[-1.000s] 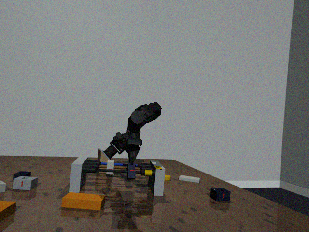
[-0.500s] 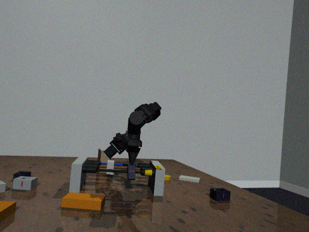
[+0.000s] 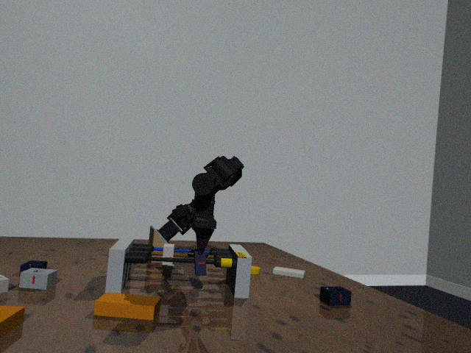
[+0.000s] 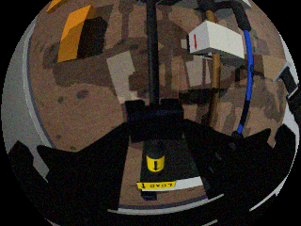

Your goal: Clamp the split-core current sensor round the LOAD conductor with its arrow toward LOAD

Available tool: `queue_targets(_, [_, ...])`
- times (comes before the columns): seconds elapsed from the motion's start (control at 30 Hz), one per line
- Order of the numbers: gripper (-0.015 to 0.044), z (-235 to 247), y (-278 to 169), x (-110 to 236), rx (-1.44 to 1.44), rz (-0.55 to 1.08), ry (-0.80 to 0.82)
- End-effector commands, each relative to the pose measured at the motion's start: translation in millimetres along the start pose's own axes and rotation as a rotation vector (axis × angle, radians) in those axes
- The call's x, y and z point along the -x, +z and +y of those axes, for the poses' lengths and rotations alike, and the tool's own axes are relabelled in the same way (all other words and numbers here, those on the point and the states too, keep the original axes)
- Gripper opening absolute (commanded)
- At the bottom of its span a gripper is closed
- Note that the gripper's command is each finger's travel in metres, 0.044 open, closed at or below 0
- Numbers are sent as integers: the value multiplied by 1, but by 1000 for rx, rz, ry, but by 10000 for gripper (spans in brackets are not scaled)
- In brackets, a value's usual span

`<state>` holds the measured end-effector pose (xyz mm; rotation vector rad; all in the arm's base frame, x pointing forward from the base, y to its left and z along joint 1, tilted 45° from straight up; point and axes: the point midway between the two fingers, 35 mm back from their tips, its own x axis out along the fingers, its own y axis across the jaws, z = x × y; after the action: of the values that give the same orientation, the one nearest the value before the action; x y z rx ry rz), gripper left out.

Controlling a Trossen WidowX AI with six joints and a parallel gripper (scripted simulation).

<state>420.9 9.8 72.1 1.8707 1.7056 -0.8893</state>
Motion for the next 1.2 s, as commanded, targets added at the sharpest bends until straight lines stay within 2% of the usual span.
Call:
queue_targets(0.0, [0, 2, 0, 0, 5, -1, -39])
queue_targets(0.57, [440, 0, 0, 0, 0, 1, -9])
queue_targets(0.8, [440, 0, 0, 0, 0, 1, -9])
queue_targets(0.93, [440, 0, -3, -25, 4, 2, -29])
queue_targets(1.17, [440, 0, -3, -29, 4, 3, -31])
